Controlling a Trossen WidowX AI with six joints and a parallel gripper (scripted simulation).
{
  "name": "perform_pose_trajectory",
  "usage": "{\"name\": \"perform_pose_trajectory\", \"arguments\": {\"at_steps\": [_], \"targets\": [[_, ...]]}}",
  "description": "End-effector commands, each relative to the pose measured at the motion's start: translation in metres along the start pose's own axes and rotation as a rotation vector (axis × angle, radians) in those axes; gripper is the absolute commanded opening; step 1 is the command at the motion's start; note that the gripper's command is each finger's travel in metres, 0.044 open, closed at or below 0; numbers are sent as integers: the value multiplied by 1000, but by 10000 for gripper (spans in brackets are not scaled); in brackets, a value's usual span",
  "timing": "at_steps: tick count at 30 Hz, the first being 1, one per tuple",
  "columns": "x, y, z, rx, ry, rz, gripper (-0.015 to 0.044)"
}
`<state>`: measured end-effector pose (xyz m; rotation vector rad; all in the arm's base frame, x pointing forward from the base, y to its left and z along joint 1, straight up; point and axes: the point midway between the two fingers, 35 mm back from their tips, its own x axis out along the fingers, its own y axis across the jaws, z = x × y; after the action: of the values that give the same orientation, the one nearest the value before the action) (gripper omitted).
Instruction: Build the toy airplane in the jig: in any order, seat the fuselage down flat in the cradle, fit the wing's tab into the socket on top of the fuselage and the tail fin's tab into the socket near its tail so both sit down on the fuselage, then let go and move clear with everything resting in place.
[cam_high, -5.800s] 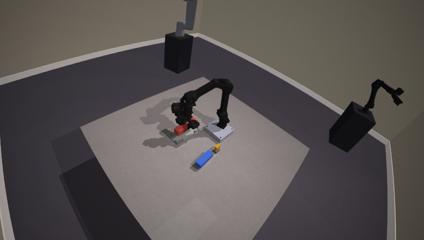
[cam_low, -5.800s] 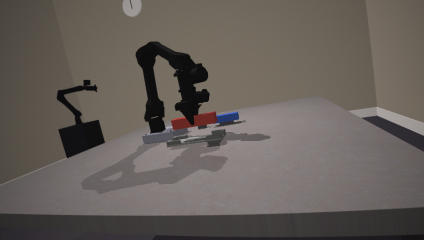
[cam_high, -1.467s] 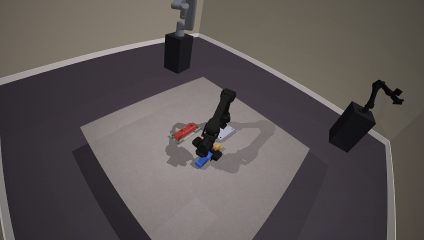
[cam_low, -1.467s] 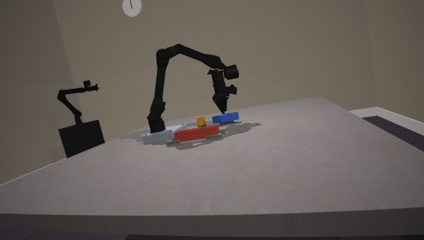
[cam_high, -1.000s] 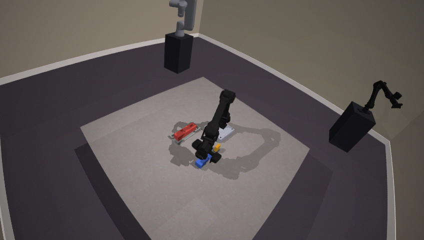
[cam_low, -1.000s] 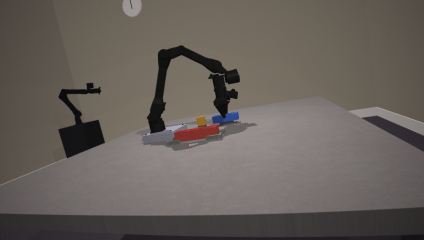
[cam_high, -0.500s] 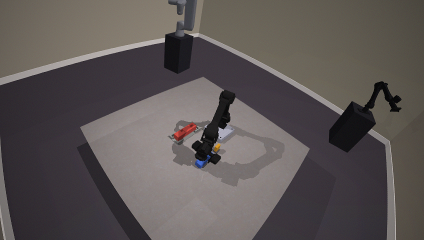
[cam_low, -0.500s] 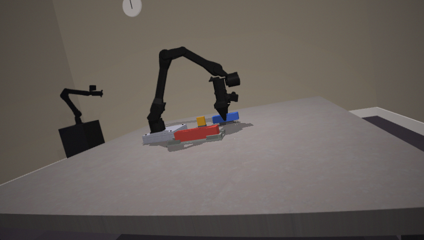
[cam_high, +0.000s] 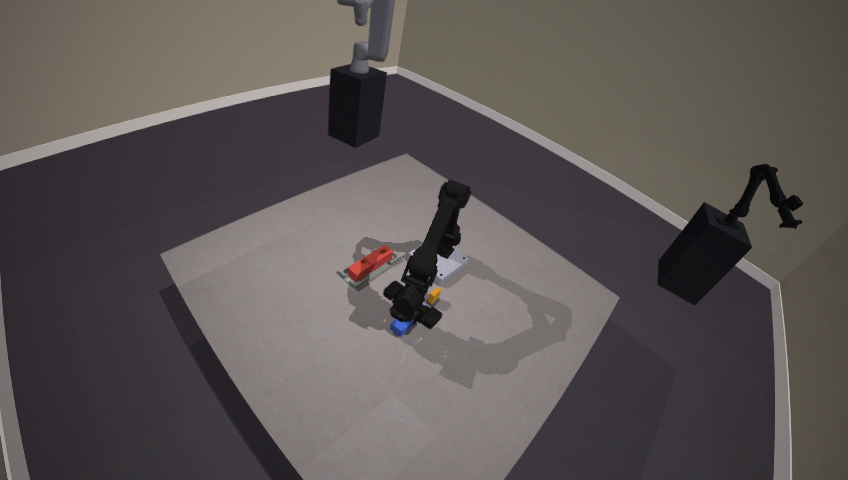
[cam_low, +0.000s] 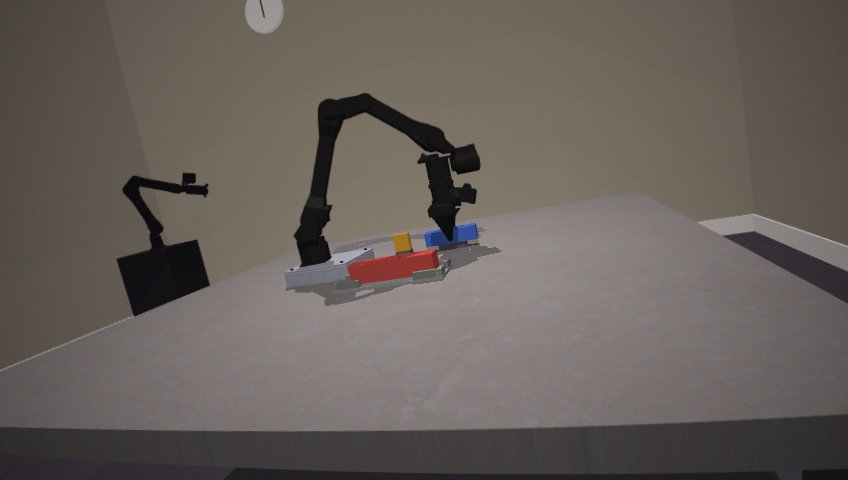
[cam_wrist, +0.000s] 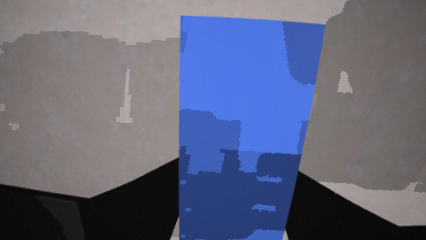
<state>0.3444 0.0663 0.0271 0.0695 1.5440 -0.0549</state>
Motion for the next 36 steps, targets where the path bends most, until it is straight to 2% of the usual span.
{"name": "perform_pose_trajectory", "arguments": {"at_steps": [1,36], "targets": [[-8,4,5,5,-31,18,0],[-109,2,5,4,-8,6,0]]}}
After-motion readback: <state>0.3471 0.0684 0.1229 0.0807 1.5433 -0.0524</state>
